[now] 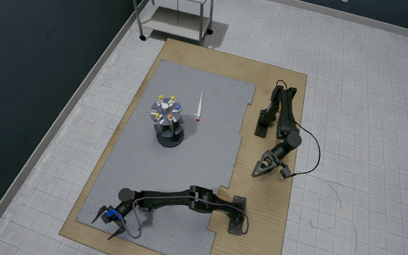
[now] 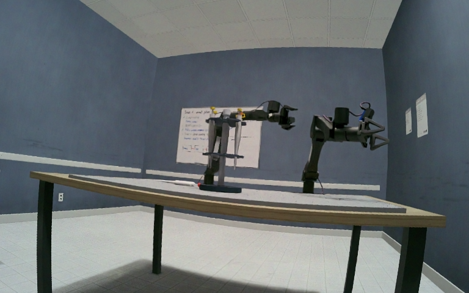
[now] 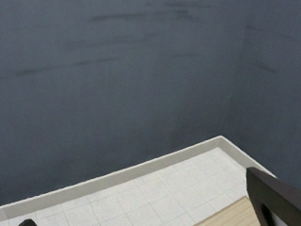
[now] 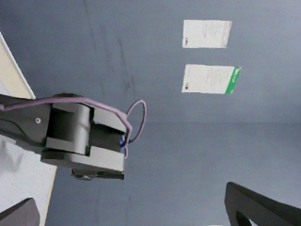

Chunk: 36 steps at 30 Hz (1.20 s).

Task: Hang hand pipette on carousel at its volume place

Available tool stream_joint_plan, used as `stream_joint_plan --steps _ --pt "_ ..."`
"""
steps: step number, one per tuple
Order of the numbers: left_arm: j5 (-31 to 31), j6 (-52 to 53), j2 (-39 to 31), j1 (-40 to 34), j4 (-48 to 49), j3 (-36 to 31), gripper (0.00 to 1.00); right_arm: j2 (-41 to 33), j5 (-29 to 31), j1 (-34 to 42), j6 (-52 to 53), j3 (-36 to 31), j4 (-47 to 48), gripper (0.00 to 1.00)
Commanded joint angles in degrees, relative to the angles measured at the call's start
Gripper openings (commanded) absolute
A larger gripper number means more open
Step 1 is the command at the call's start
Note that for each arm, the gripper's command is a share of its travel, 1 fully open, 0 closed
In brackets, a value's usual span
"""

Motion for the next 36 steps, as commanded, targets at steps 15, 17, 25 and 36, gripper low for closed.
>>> stream_joint_plan --steps 15,17,25,36 --pt "0.5 0.2 -1.1 0.0 -0.3 1.3 1.0 -12.4 -13.4 -1.0 29.0 0.8 -23.5 1.0" --pt "0.5 0.2 -1.1 0.0 -0.3 1.3 1.0 -14.3 -15.1 -1.0 33.0 0.4 -26.9 1.0" --pt "0.5 0.2 -1.1 0.0 -0.3 1.3 1.0 -16.2 -19.2 -1.3 42.0 0.3 -35.9 1.0" --pt "0.5 0.2 -1.1 0.0 -0.3 1.3 1.0 -24.6 -26.2 -1.6 57.2 -0.3 -49.0 1.0"
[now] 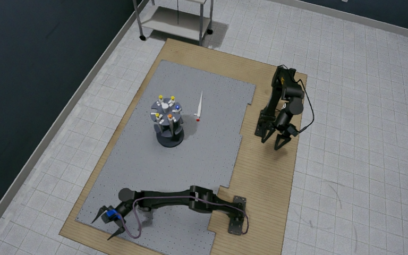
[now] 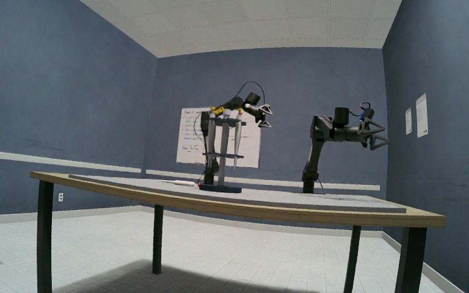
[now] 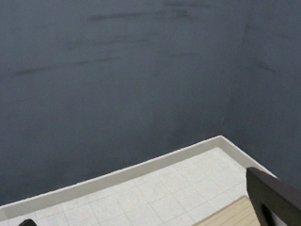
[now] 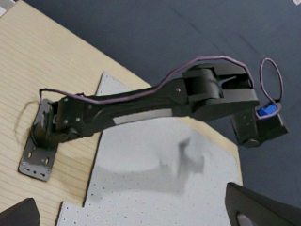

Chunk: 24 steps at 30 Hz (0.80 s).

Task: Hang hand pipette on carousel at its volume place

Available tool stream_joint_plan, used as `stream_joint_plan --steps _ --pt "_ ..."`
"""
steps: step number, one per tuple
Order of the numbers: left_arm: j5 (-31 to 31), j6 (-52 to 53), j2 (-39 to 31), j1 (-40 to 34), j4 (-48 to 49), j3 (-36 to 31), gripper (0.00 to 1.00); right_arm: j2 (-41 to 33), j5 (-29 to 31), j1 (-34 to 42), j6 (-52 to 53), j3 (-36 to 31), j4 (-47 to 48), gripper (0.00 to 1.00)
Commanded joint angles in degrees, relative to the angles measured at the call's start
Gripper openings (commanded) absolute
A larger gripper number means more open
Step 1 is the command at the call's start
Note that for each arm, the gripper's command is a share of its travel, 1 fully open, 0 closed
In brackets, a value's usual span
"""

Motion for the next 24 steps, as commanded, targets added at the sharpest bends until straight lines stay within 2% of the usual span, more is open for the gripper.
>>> stream_joint_plan --steps 1,3,16,20,24 --pt "0.4 0.2 -1.1 0.0 -0.2 1.3 1.0 -3.5 -3.9 -0.4 8.3 0.5 -7.8 1.0" --pt "0.4 0.2 -1.1 0.0 -0.2 1.3 1.0 -3.5 -3.9 -0.4 8.3 0.5 -7.8 1.0" --pt "0.4 0.2 -1.1 0.0 -0.2 1.3 1.0 -11.5 -12.0 0.0 25.8 -2.7 -24.2 1.0" --pt "0.4 0.2 -1.1 0.0 -0.2 1.3 1.0 -12.2 -12.8 -0.5 27.7 -2.7 -25.7 1.0" --pt "0.4 0.2 -1.1 0.0 -0.2 1.3 1.0 -14.5 -16.3 -1.2 34.3 -1.6 -31.2 1.0"
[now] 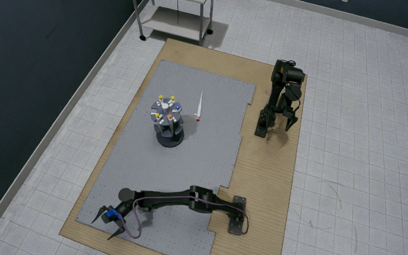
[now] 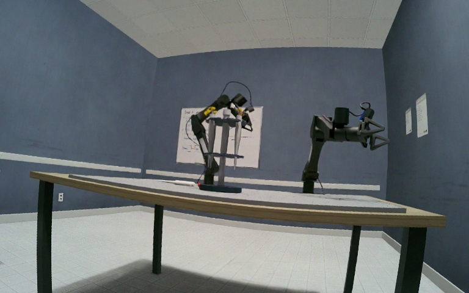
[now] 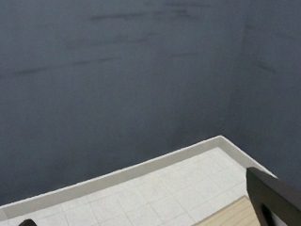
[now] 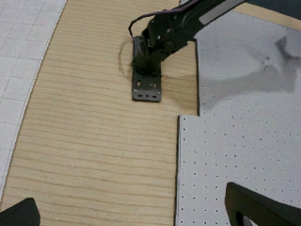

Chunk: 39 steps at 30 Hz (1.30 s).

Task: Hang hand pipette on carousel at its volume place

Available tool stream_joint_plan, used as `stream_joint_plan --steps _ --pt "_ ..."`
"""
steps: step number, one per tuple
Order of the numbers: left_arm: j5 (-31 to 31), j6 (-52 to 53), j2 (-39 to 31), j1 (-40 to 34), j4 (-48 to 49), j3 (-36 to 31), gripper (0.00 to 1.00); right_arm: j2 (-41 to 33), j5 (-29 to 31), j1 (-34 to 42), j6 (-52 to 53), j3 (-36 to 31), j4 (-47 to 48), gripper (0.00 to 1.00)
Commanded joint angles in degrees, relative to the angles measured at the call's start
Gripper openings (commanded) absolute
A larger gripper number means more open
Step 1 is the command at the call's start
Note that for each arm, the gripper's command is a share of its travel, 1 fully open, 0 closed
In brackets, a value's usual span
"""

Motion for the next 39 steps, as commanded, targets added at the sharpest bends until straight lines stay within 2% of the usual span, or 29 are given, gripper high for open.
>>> stream_joint_plan --steps 1,4,11,13,14,28,30,39 --pt "0.4 0.2 -1.1 0.0 -0.2 1.3 1.0 -2.5 -4.0 -1.0 7.2 0.5 -7.1 1.0" --pt "0.4 0.2 -1.1 0.0 -0.2 1.3 1.0 -4.5 -4.7 0.2 8.2 -1.9 -8.2 1.0" --pt "0.4 0.2 -1.1 0.0 -0.2 1.3 1.0 -3.4 -3.7 -14.1 8.8 -2.1 -8.3 1.0" --pt "0.4 0.2 -1.1 0.0 -0.2 1.3 1.0 -3.4 -3.7 -14.1 8.8 -2.1 -8.3 1.0" --pt "0.4 0.2 -1.1 0.0 -0.2 1.3 1.0 -5.2 -4.1 -16.6 8.3 -2.2 -8.2 1.0" --pt "0.4 0.2 -1.1 0.0 -0.2 1.3 1.0 -4.9 -4.4 -46.7 7.9 -2.2 -8.3 1.0" --pt "0.4 0.2 -1.1 0.0 -0.2 1.3 1.0 -4.9 -4.4 -46.7 7.9 -2.2 -8.3 1.0" --pt "0.4 0.2 -1.1 0.0 -0.2 1.3 1.0 -4.5 -5.3 -66.9 6.9 -2.1 -8.3 1.0"
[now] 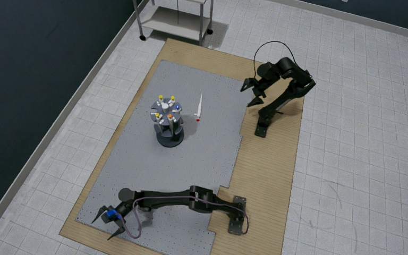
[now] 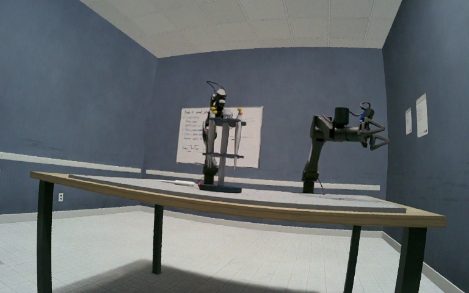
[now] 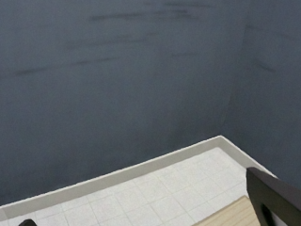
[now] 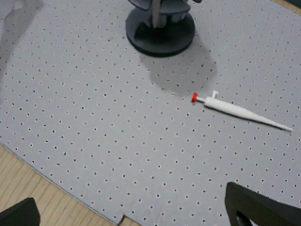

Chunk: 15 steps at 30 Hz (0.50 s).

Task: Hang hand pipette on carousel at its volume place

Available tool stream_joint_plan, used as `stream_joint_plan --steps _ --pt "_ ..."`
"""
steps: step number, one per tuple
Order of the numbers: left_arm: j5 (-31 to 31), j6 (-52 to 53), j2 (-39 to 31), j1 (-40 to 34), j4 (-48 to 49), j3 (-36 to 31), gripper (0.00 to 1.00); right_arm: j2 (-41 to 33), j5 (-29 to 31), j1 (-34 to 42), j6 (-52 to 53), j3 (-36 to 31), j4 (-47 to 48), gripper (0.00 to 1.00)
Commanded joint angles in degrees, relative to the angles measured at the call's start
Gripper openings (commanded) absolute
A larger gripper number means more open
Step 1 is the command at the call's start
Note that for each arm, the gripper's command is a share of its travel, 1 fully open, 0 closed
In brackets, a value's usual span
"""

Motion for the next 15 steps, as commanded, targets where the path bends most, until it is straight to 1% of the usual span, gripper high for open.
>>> stream_joint_plan --steps 1,6,8,9,15 --pt "0.4 0.2 -1.1 0.0 -0.2 1.3 1.0 -0.6 -0.4 -6.1 -0.6 -0.6 -1.3 1.0" --pt "0.4 0.2 -1.1 0.0 -0.2 1.3 1.0 -0.3 -0.8 -17.3 -1.1 -0.5 -1.3 1.0" --pt "0.4 0.2 -1.1 0.0 -0.2 1.3 1.0 -0.3 -0.8 -17.3 -1.1 -0.5 -1.3 1.0" --pt "0.4 0.2 -1.1 0.0 -0.2 1.3 1.0 -0.3 -1.5 -20.4 -1.9 -0.5 -1.3 1.0" --pt "0.4 0.2 -1.1 0.0 -0.2 1.3 1.0 -0.7 -1.3 -32.7 -1.7 -0.6 -1.3 1.0"
